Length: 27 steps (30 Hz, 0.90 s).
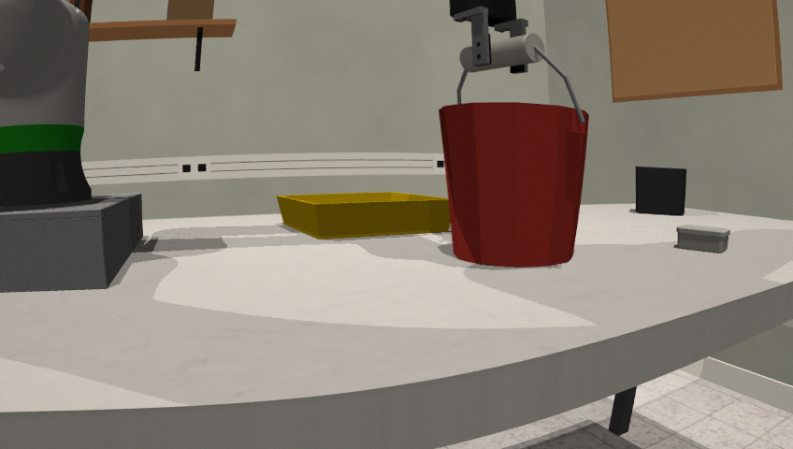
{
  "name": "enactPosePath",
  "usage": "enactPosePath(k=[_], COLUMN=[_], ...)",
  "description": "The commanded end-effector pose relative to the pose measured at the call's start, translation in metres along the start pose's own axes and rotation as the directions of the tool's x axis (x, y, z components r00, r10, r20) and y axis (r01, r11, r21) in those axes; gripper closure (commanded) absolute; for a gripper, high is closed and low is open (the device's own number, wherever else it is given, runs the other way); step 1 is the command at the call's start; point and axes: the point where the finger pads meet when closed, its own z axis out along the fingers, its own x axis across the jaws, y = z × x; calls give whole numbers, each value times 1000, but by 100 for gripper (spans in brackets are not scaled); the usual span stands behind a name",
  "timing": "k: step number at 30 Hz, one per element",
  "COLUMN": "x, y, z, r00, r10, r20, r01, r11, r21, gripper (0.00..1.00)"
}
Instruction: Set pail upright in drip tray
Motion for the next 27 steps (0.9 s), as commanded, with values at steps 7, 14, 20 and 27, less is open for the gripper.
enactPosePath(k=[7, 14, 20, 27], x=[0, 0, 0, 0], y=[0, 0, 0, 0], z=[-1, -1, -1, -1], r00=[1000, 1000, 1000, 1000], r10=[0, 0, 0, 0], r20=[2, 2, 2, 2], r01=[0, 0, 0, 0], r11=[1000, 1000, 1000, 1000], r21=[1, 1, 1, 1], gripper=[100, 100, 100, 100])
